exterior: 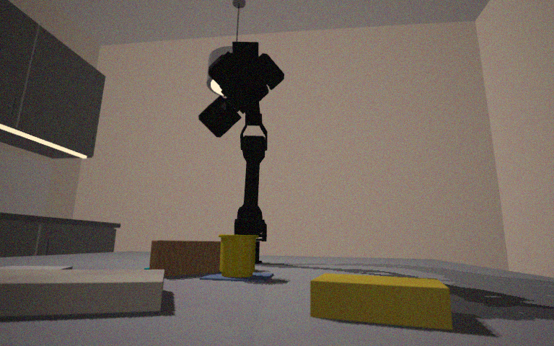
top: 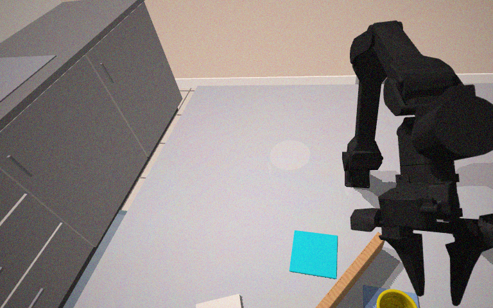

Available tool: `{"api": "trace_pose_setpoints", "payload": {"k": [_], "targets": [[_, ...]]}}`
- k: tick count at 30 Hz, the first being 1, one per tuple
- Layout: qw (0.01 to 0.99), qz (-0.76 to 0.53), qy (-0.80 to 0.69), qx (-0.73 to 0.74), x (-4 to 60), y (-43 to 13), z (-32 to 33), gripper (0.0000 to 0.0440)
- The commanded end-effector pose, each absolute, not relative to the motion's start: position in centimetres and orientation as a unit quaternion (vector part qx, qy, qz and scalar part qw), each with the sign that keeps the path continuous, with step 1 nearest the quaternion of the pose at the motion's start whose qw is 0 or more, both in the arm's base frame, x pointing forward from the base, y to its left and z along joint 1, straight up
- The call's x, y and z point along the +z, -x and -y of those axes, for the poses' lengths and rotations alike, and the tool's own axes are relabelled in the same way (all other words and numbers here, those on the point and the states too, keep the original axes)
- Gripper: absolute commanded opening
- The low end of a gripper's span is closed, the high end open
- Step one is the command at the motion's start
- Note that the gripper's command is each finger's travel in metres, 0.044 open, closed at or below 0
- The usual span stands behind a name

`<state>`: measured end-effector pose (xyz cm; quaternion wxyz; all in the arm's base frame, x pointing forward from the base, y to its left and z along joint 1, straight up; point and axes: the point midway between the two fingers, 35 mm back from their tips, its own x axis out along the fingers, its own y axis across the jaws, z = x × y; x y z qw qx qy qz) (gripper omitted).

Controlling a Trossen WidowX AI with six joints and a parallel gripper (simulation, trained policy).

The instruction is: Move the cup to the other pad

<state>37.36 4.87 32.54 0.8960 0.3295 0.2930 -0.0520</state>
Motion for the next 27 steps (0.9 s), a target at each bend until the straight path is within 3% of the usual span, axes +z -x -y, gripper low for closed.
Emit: {"api": "trace_pose_setpoints", "payload": {"k": [1, 27], "targets": [[0.879, -0.32, -0.347, -0.066, 31.7, -37.7, -5.3, 0.0167], [0.768, -0.458, -0.405, -0.19, 27.0, -37.2, -6.2, 0.0144]]}}
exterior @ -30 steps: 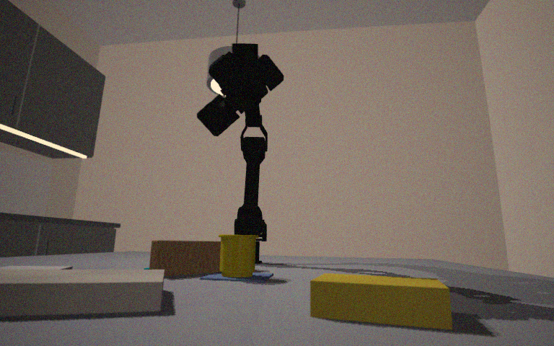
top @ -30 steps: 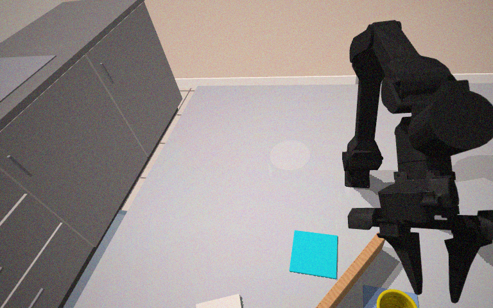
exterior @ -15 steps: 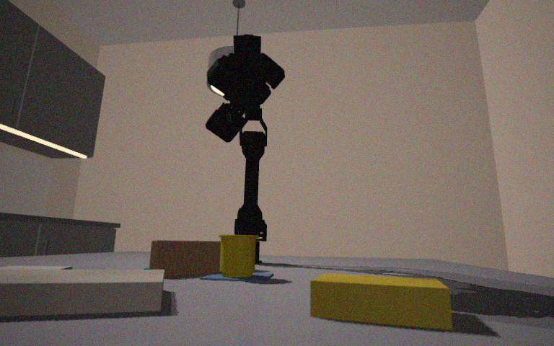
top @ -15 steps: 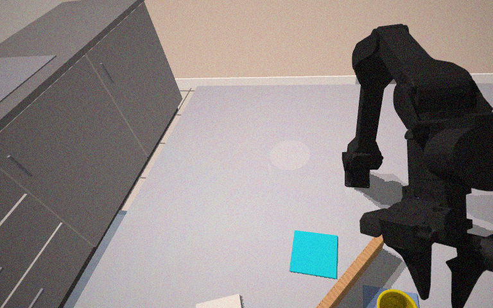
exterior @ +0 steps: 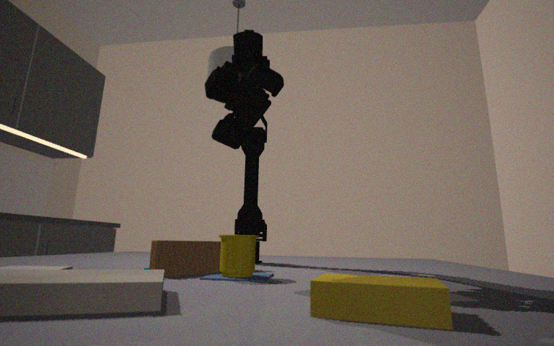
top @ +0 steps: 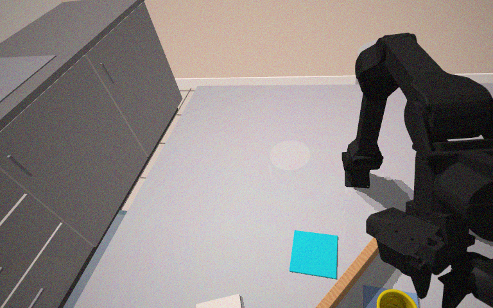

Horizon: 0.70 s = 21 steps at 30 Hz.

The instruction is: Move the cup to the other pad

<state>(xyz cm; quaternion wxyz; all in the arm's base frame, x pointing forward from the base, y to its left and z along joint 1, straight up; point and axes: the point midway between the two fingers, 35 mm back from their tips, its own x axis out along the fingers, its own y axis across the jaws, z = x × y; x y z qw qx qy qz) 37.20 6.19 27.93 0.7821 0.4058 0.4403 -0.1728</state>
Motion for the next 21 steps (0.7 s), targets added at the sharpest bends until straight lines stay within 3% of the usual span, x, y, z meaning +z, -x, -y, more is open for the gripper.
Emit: {"api": "trace_pose_setpoints", "payload": {"k": [1, 21], "targets": [[0.764, -0.463, -0.405, -0.195, 26.7, -37.2, -6.2, 0.0144], [0.686, -0.561, -0.357, -0.296, 20.8, -35.7, -5.3, 0.0158]]}}
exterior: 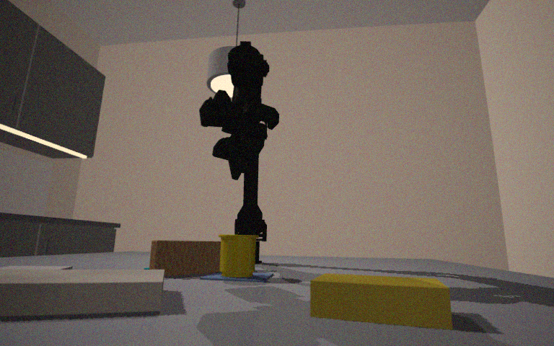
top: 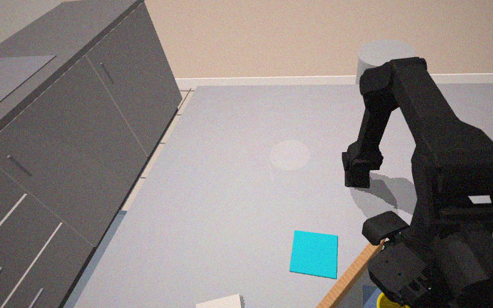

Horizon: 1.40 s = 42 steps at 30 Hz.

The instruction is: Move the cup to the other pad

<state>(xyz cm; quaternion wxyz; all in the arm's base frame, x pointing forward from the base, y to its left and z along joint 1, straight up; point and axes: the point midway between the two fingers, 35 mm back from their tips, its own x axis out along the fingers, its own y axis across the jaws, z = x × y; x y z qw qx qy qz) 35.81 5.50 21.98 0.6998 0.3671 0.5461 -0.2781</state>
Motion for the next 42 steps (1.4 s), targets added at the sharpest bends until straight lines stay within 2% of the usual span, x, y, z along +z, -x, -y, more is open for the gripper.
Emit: {"api": "trace_pose_setpoints", "payload": {"k": [1, 31, 41, 42], "targets": [[0.682, -0.566, -0.353, -0.3, 20.5, -35.6, -5.3, 0.0159], [0.604, -0.626, -0.295, -0.396, 10.3, -33.9, -4.0, 0.0191], [0.598, -0.644, -0.274, -0.389, 6.3, -33.4, -3.9, 0.0191], [0.599, -0.646, -0.272, -0.387, 6.0, -33.3, -3.9, 0.0171]]}}
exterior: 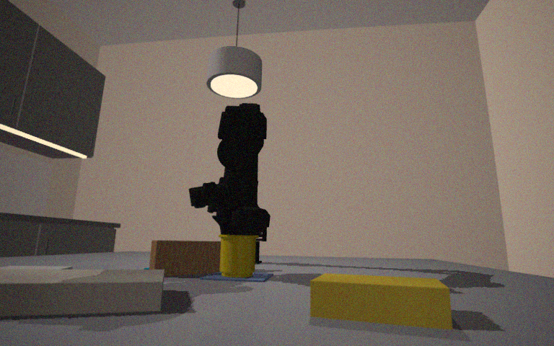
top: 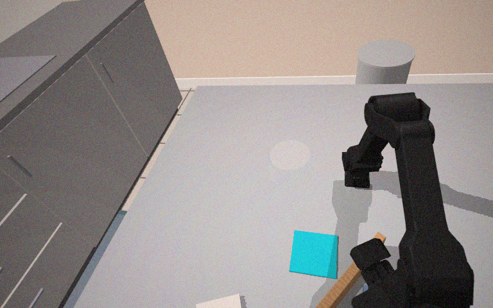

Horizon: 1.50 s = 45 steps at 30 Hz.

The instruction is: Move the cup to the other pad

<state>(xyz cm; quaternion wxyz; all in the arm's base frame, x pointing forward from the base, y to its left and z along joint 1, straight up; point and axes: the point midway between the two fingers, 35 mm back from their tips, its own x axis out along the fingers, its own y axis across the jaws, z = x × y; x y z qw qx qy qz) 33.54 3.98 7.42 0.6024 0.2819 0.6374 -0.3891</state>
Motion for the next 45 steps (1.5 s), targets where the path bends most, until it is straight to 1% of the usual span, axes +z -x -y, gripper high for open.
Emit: {"api": "trace_pose_setpoints", "payload": {"k": [1, 6, 8, 21, 27, 36, 45], "targets": [[0.601, -0.646, -0.27, -0.385, 5.9, -33.3, -3.9, 0.015], [0.608, -0.65, -0.259, -0.376, 5.6, -33.1, -3.6, 0.0036], [0.61, -0.65, -0.255, -0.375, 5.7, -33.1, -3.5, 0.0007], [0.615, -0.641, -0.267, -0.373, 8.2, -32.7, -2.9, 0.0014], [0.613, -0.632, -0.283, -0.38, 10.0, -32.1, -2.2, 0.0008], [0.61, -0.611, -0.316, -0.393, 12.8, -31.4, -0.8, 0.0016], [0.61, -0.587, -0.346, -0.405, 14.5, -30.9, 0.7, 0.0005]]}}
